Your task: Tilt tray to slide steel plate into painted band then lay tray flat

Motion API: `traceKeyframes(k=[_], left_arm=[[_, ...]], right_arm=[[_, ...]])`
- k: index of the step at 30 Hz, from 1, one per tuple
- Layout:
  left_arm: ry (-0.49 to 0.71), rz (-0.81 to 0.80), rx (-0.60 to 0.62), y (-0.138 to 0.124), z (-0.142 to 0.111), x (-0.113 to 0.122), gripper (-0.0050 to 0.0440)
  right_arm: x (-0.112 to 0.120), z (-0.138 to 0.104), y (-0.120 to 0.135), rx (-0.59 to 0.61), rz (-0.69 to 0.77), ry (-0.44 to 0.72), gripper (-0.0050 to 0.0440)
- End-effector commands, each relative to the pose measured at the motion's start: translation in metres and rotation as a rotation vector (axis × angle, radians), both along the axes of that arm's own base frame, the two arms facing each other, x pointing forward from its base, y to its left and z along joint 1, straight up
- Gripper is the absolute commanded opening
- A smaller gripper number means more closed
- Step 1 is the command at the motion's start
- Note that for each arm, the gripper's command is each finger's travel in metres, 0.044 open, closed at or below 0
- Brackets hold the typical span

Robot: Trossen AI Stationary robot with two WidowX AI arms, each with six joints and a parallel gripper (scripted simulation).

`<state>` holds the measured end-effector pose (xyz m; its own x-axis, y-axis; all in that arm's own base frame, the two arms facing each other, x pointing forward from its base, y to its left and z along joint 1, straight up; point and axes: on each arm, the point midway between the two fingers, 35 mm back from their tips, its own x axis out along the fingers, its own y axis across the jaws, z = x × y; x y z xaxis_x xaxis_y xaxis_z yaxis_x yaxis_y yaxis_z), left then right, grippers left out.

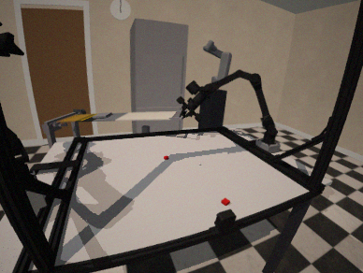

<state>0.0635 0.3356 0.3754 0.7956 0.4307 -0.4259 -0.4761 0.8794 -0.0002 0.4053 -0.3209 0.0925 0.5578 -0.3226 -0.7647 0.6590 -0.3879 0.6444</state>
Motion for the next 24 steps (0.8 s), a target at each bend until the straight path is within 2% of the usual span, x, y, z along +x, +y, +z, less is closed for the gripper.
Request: traceKeyframes(k=[1, 21, 24], left_arm=[[-0.002, -0.002, 0.001, 0.000, 0.000, 0.000, 0.0440], [-0.002, -0.002, 0.001, 0.000, 0.000, 0.000, 0.0440], [-0.002, -0.002, 0.001, 0.000, 0.000, 0.000, 0.0440]], right_arm=[[-0.001, -0.003, 0.000, 0.017, 0.000, 0.036, 0.0000], [0.004, 0.044, -0.003, 0.001, -0.001, 0.009, 0.0000], [0.004, 0.045, -0.003, -0.003, -0.001, 0.003, 0.0000]])
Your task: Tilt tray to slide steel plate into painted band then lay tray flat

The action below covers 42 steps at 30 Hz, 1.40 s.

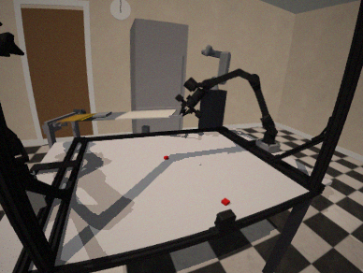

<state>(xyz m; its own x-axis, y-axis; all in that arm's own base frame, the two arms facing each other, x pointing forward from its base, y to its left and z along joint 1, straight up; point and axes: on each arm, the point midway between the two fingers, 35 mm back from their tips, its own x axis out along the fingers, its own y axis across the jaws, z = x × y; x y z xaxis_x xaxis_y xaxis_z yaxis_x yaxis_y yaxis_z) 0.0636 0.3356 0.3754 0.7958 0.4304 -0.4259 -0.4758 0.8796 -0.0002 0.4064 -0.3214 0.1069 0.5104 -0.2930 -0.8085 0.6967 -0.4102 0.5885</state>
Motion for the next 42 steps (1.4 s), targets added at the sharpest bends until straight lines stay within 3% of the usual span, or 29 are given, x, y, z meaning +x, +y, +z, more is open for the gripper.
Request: traceKeyframes(k=[1, 42], left_arm=[[-0.002, -0.002, 0.001, 0.000, 0.000, 0.000, 0.0440], [-0.002, -0.002, 0.001, 0.000, 0.000, 0.000, 0.0440]], right_arm=[[0.003, 0.031, -0.003, -0.041, -0.001, -0.059, 0.0000], [0.008, 0.060, -0.006, -0.064, -0.001, -0.100, 0.0000]])
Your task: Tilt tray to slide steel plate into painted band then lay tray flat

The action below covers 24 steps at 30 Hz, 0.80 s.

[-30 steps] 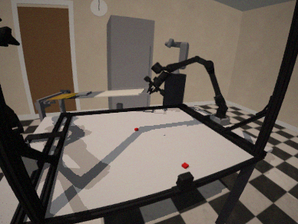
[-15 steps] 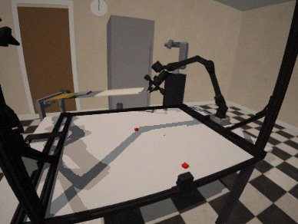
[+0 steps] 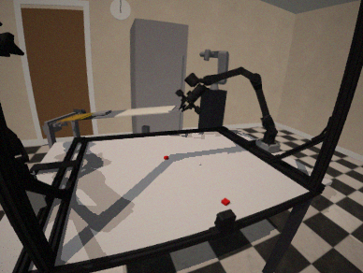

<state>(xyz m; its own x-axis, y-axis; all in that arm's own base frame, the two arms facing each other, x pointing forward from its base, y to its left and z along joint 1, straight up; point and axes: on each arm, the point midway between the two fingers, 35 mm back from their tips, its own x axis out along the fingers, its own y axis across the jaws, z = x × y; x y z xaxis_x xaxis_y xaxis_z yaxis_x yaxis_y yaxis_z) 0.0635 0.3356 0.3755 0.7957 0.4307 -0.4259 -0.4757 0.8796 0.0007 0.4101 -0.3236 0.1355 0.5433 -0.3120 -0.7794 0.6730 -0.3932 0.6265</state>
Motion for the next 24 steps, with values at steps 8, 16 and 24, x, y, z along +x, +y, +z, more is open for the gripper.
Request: traceKeyframes(k=[8, 16, 24], left_arm=[[-0.002, -0.001, 0.000, 0.000, 0.000, 0.000, 0.0440], [-0.002, -0.001, 0.000, 0.000, 0.000, 0.000, 0.0440], [-0.002, -0.001, 0.000, 0.000, 0.000, 0.000, 0.0440]], right_arm=[[0.005, 0.036, -0.004, -0.042, -0.004, -0.065, 0.0000], [0.006, 0.042, -0.005, -0.049, -0.004, -0.076, 0.0000], [0.007, 0.047, -0.005, -0.053, -0.004, -0.084, 0.0000]])
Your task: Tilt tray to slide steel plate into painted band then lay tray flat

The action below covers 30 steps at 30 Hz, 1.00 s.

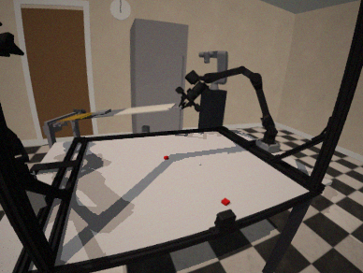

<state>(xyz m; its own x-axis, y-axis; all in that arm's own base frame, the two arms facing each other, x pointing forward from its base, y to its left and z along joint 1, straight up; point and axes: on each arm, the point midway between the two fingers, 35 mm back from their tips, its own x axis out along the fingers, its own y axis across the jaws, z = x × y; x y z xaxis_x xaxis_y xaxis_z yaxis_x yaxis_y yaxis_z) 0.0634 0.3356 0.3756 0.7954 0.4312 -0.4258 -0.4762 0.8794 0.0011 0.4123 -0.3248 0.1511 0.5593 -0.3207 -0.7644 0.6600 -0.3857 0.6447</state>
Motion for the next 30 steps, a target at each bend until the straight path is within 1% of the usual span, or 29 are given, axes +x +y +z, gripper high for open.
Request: traceKeyframes(k=[1, 30], left_arm=[[-0.002, -0.002, 0.000, 0.000, 0.000, 0.000, 0.0440], [-0.002, -0.002, 0.000, 0.000, 0.000, 0.000, 0.0440]], right_arm=[[0.005, 0.032, -0.004, -0.041, -0.004, -0.063, 0.0000], [0.009, 0.052, -0.006, -0.062, -0.004, -0.099, 0.0000]])
